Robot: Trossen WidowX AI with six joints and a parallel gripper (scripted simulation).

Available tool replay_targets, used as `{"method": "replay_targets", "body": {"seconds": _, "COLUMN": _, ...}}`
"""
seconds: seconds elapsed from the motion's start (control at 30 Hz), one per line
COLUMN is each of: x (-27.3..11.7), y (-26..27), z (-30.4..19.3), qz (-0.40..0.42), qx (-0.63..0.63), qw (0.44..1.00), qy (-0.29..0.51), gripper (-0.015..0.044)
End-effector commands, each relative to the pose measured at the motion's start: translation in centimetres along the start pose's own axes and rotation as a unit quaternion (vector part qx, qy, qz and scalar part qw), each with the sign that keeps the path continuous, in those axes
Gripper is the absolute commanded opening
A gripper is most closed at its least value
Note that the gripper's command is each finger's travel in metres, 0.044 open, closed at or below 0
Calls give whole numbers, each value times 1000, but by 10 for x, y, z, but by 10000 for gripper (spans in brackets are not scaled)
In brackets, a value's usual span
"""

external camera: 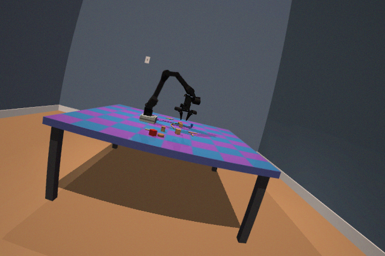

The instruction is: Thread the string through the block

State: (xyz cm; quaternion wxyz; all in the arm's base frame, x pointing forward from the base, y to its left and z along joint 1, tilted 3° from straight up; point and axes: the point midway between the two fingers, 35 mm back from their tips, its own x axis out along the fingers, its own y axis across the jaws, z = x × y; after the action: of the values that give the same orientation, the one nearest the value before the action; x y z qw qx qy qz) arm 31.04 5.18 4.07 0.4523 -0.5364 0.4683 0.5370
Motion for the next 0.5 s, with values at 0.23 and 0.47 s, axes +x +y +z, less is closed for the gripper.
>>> {"method": "replay_targets", "body": {"seconds": 0.23, "x": 0, "y": 0, "z": 0, "qz": 0, "qx": 0, "qw": 1000, "qy": 0, "gripper": 4}}
{"method": "replay_targets", "body": {"seconds": 0.47, "x": 0, "y": 0, "z": 0, "qz": 0, "qx": 0, "qw": 1000, "qy": 0, "gripper": 0}}
